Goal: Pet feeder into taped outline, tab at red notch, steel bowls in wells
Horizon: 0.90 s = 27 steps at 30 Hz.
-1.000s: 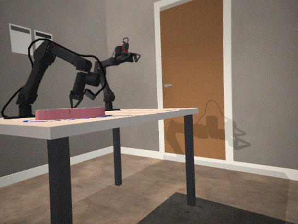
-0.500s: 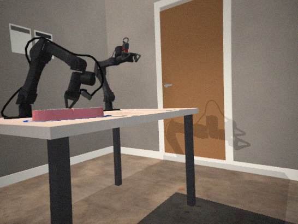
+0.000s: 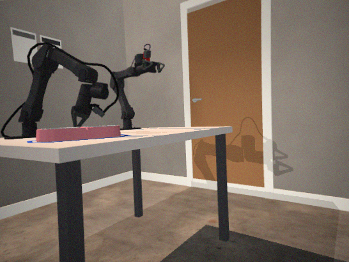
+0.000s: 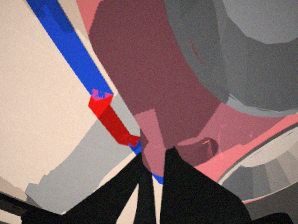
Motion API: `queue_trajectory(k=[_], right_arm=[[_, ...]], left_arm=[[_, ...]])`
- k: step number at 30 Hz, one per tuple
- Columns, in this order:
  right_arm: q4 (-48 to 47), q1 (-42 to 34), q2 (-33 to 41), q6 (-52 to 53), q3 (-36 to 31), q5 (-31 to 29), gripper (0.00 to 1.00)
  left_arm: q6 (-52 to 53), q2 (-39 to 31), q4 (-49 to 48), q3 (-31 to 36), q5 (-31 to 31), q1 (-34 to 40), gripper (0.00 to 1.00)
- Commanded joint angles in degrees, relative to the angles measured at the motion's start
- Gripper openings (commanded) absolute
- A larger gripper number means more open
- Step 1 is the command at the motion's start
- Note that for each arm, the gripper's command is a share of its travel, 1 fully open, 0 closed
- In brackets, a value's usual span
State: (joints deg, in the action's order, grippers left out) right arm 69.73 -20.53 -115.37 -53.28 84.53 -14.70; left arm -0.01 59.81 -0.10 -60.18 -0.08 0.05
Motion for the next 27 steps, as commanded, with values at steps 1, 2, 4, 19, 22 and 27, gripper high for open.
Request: queue_trajectory(k=[1,2,4,19,22,27], right_arm=[[-2.03,-0.79,-1.43,-1.05,-1.89,-0.34,0.16],[-2.01,-0.86,-1.43,-0.99,-1.87,-0.07,0.16],[-2.03,-0.99,-1.49,-0.88,-1.06,0.3,0.16],[-1.9,-1.55,-1.67,-0.42,0.14,0.37,0.47],[-1.88,-1.42,-0.2,-0.42,0.28,0.37,0.47],[-1.88,-0.66,-0.39,-0.41,0.29,0.35,0.47]], left_arm=[[-0.65,-0.52,-1.86,-0.22,0.25,0.2,1.0],[-0.65,-0.52,-1.86,-0.22,0.25,0.2,1.0],[-0.65,-0.52,-1.86,-0.22,0.25,0.2,1.0],[-0.65,-0.52,-1.86,-0.22,0.25,0.2,1.0],[-0.65,-0.52,-1.86,-0.22,0.25,0.2,1.0],[-0.65,-0.52,-1.86,-0.22,0.25,0.2,1.0]])
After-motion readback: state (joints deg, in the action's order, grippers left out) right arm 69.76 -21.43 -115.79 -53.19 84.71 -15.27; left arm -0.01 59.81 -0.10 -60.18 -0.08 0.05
